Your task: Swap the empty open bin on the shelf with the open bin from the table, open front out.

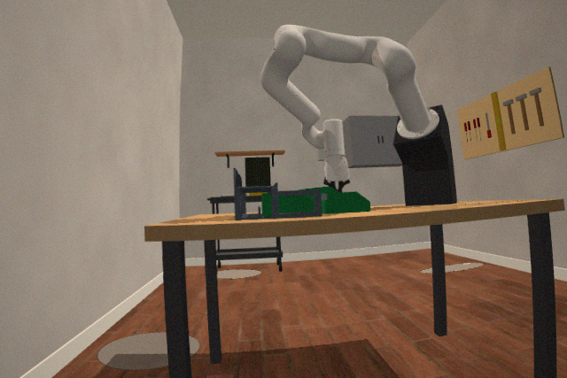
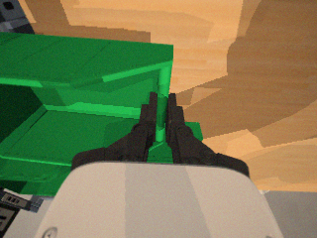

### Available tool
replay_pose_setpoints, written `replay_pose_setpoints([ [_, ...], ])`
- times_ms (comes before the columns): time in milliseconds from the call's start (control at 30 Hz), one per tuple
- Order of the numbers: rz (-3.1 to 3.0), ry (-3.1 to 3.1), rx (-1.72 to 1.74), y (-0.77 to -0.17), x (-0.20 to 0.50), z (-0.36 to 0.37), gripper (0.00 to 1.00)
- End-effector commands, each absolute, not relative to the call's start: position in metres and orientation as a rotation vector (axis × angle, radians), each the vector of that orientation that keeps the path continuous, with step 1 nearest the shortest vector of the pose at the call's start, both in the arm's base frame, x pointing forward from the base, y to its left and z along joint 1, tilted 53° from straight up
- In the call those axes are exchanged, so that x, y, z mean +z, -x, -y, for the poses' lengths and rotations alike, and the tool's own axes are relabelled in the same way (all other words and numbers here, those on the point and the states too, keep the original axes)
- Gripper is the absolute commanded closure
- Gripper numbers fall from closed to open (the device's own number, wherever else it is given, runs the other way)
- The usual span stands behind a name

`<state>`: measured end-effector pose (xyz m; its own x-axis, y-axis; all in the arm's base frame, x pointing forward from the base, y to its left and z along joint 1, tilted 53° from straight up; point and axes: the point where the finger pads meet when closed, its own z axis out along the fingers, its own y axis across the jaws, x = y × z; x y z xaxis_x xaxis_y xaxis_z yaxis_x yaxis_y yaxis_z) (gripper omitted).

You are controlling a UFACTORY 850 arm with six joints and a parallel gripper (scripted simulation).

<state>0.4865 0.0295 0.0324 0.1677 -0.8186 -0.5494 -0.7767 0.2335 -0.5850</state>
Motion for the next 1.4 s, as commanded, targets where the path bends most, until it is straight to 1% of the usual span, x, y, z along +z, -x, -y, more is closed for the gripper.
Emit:
replay_pose_setpoints([
  [0,-1.596,1.530,-0.058,-0.486,0.032,-0.029,1.00],
  [700,-1.596,1.530,-0.058,-0.485,0.031,-0.030,1.00],
  [1367,-1.596,1.530,-0.058,-0.467,0.018,-0.035,1.00],
])
